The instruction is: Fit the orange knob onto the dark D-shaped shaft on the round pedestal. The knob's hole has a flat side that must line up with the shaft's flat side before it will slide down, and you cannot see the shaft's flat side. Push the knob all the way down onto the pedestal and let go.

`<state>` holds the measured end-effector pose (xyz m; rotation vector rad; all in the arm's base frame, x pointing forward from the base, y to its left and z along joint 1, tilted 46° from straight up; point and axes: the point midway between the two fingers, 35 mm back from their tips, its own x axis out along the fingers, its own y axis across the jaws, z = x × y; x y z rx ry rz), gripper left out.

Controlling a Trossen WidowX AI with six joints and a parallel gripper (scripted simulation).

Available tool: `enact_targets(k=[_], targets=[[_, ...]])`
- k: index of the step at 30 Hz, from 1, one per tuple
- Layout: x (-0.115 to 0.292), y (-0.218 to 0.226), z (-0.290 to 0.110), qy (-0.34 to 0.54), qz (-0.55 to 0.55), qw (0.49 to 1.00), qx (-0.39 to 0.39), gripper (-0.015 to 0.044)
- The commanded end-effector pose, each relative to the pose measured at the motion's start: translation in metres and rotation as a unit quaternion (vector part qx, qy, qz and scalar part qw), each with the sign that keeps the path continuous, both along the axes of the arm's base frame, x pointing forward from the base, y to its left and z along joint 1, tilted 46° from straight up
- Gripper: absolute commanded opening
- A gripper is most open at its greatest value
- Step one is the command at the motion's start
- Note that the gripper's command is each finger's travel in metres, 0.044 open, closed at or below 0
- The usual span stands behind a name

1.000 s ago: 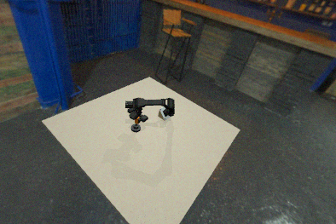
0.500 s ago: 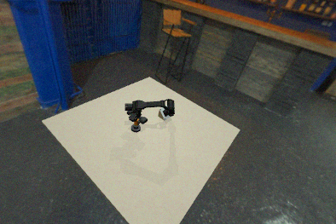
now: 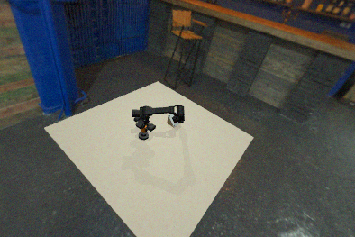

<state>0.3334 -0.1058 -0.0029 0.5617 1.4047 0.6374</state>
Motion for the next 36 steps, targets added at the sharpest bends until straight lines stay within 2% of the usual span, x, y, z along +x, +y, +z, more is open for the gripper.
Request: enact_targets(k=[1,22,29,36], targets=[[-0.0004,0.0011,0.0007,0.000,-0.003,1.000,0.002,0.0000],[-0.0021,-0.0034,0.0026,0.000,-0.003,1.000,0.002,0.0000],[-0.0004,-0.0047,0.0027,-0.070,0.068,0.995,-0.004,0.0000],[0.0010,-0.0033,0.0012,-0.074,0.071,0.995,-0.004,0.0000]])
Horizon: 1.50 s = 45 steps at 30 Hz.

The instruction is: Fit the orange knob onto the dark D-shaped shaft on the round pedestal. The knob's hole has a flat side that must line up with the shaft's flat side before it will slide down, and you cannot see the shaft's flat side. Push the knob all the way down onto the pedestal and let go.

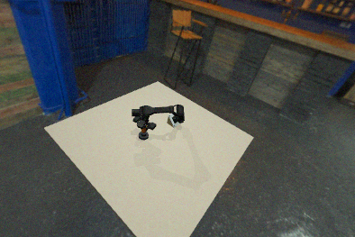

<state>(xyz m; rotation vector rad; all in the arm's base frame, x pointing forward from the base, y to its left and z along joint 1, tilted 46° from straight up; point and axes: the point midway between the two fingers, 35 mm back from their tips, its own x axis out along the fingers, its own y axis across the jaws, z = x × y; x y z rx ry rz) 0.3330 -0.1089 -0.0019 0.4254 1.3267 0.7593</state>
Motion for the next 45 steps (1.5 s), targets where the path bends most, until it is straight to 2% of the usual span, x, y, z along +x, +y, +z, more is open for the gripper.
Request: enact_targets(k=[1,37,45], targets=[[0.0014,0.0000,0.0002,-0.010,0.008,1.000,-0.003,0.0000],[0.0010,-0.0002,0.0014,-0.010,0.008,1.000,-0.003,0.0000],[0.0015,-0.0016,0.0019,-0.083,0.082,0.993,-0.009,0.0000]])
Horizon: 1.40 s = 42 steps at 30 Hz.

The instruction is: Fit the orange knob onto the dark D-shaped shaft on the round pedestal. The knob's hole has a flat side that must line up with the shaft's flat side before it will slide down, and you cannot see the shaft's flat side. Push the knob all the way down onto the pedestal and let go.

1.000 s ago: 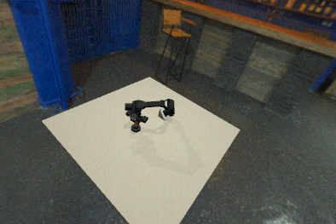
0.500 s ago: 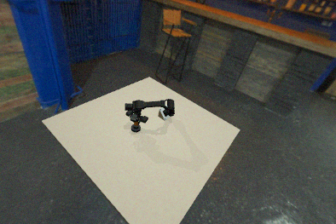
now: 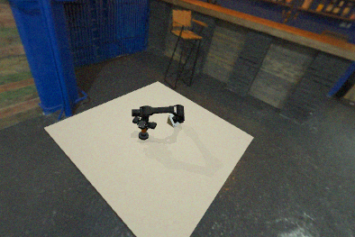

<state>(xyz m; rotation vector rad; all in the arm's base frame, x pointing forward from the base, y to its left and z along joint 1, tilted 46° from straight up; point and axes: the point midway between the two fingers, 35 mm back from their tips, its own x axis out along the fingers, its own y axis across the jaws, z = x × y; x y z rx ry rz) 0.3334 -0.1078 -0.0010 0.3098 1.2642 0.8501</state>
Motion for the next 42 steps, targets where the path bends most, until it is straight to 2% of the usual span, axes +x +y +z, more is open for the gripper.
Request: enact_targets(k=[1,42], targets=[[0.0009,-0.0026,0.0007,-0.033,0.031,0.999,-0.004,0.0000],[-0.0018,0.0026,-0.0031,-0.033,0.031,0.999,-0.004,0.0000]])
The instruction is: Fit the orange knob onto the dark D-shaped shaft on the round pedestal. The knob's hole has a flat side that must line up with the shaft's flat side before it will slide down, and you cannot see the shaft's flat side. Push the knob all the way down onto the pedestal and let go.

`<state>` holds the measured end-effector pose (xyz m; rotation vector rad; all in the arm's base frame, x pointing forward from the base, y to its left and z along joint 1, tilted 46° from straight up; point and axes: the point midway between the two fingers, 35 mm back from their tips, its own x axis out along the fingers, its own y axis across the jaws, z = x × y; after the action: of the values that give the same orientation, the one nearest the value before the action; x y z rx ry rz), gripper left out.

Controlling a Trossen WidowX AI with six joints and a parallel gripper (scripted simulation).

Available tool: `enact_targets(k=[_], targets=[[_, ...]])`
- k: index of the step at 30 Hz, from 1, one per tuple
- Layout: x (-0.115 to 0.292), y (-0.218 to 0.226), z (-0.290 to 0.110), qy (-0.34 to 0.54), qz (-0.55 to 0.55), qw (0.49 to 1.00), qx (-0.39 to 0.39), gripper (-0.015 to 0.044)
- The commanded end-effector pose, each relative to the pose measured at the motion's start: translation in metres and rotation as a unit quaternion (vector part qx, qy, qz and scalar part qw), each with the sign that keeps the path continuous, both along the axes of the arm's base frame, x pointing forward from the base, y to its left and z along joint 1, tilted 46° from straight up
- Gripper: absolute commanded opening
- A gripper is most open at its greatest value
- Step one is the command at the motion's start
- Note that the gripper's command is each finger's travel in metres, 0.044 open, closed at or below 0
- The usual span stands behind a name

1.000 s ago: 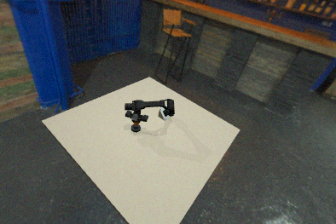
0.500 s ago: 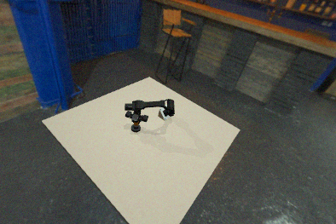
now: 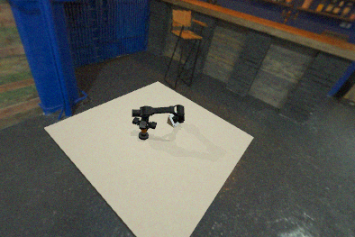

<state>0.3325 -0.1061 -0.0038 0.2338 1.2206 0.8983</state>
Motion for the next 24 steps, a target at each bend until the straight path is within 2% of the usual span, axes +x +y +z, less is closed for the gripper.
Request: enact_targets(k=[1,10,17,24], targets=[[-0.0009,0.0009,-0.0004,0.000,0.000,1.000,0.001,0.0000],[-0.0016,-0.0021,0.0046,0.000,0.000,1.000,0.001,0.0000],[-0.0003,-0.0026,0.0043,-0.070,0.071,0.995,-0.005,0.0000],[0.0019,-0.0028,0.0014,-0.073,0.074,0.994,-0.005,0.0000]])
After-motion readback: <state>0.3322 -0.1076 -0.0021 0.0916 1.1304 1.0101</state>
